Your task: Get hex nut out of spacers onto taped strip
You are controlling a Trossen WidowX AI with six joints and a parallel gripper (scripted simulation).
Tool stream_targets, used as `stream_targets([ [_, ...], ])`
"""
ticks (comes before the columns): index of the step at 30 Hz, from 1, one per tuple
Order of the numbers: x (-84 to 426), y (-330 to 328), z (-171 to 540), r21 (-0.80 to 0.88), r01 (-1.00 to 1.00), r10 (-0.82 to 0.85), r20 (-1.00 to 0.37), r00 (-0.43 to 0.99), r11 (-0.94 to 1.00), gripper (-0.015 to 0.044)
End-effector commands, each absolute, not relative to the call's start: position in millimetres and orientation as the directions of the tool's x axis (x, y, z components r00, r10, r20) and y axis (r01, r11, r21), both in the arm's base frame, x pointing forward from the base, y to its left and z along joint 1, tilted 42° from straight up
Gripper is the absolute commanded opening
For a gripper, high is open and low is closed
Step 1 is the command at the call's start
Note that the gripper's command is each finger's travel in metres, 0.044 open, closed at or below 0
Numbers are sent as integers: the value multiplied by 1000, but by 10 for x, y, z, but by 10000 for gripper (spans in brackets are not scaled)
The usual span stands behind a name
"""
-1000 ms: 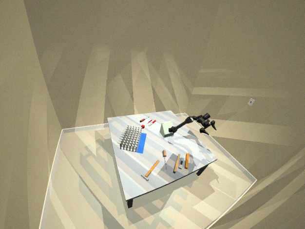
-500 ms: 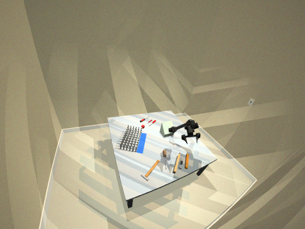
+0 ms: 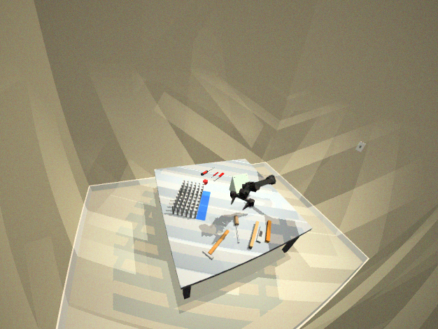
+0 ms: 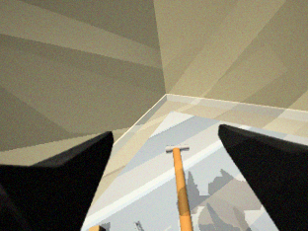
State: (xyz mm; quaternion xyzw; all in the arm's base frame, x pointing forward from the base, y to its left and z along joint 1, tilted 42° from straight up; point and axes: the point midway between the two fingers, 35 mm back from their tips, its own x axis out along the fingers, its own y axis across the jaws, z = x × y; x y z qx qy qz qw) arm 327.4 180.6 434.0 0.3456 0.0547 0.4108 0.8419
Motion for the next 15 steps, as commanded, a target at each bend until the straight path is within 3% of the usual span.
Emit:
stream_targets([
  [1, 3659, 1650, 3715, 612, -566, 666, 85, 741, 552, 440],
  [8, 4054, 1248, 2668, 542, -404, 532, -96, 841, 737, 440],
  [15, 4116, 742, 1583, 422, -231, 374, -296, 879, 877, 440],
])
